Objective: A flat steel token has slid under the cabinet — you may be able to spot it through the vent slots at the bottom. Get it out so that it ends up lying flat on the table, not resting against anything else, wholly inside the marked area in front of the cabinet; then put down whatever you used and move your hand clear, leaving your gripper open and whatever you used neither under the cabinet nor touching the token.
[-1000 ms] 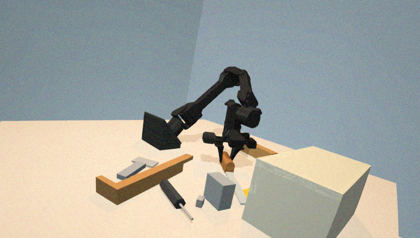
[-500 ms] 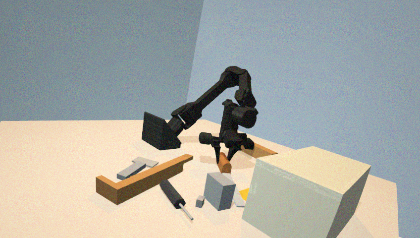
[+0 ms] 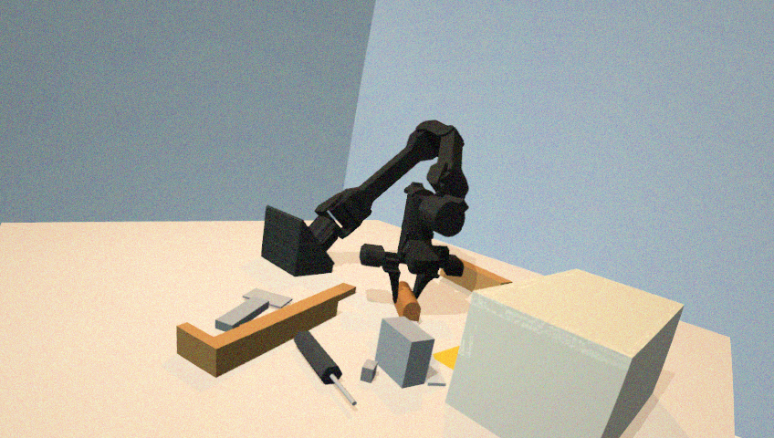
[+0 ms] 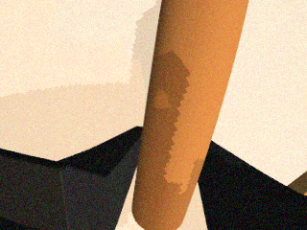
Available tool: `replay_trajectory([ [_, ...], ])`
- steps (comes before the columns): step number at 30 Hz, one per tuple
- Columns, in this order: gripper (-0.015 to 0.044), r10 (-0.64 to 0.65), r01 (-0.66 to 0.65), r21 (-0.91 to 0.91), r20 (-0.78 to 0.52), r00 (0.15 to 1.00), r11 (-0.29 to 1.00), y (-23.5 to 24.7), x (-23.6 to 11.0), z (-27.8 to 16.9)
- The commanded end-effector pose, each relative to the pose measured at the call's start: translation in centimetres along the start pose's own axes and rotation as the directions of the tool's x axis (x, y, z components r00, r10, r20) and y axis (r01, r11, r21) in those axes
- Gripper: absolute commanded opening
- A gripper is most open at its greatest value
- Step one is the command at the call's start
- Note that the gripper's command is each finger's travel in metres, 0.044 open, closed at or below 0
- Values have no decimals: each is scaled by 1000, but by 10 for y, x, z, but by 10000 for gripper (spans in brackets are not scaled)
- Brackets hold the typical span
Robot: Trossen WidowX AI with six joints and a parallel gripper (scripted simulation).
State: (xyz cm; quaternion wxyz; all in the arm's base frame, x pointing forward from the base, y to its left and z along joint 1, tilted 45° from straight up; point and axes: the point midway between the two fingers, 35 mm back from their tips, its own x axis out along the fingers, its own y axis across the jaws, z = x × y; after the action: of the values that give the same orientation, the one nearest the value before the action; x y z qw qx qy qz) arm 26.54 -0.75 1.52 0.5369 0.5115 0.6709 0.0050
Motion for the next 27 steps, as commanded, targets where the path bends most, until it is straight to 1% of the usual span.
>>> replay_trajectory([
  [1, 0, -1, 1, 1, 5, 1000, 1000, -4, -1, 4],
  [27, 0, -2, 2, 0, 5, 1000, 1000, -28, -1, 23],
])
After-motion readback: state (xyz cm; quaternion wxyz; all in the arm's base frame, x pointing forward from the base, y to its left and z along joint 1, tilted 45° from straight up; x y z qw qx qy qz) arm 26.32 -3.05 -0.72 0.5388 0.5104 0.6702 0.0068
